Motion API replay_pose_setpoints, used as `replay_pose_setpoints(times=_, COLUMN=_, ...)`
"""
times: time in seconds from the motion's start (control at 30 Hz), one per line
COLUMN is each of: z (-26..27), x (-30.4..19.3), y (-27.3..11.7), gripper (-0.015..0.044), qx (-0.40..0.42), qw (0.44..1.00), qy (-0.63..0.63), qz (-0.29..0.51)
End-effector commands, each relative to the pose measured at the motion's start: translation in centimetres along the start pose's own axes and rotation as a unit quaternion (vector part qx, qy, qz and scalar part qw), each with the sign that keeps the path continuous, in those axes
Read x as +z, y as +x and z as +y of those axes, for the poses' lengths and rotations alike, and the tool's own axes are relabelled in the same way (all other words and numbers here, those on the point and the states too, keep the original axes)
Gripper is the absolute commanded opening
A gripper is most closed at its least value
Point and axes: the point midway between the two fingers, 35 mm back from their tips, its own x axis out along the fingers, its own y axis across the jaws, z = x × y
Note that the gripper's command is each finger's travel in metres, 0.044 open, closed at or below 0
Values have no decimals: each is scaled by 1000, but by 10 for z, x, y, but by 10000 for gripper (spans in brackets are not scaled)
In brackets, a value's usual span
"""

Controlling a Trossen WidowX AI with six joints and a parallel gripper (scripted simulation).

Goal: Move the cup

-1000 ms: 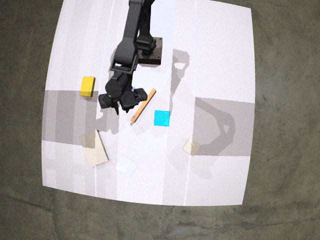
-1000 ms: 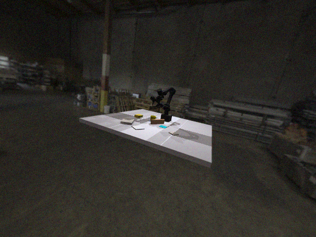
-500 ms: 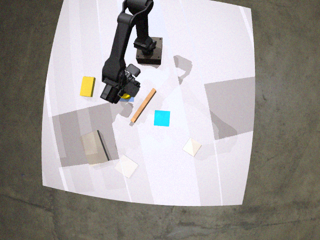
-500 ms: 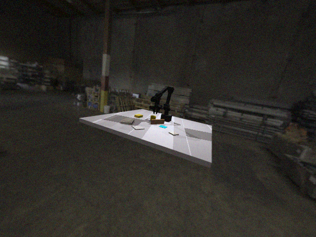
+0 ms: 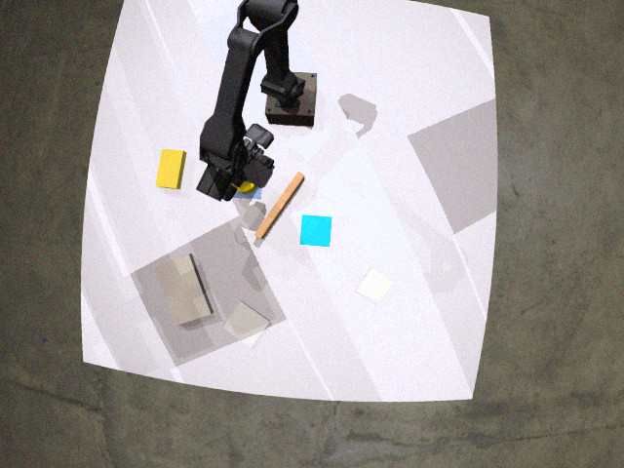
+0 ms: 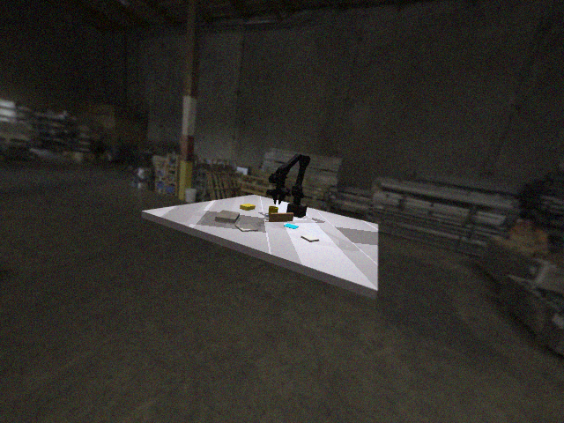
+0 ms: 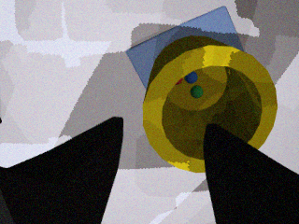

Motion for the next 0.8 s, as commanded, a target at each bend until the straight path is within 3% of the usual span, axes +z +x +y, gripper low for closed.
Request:
replay_pose_setpoints(times=0.0, z=2, x=-1, y=10, gripper=167, qx=8, qw=1000, qy=-3, qz=3)
replay_pose_setpoints(times=0.77, z=4, x=-1, y=47, gripper=167, qx=8, qw=1000, qy=-3, qz=3)
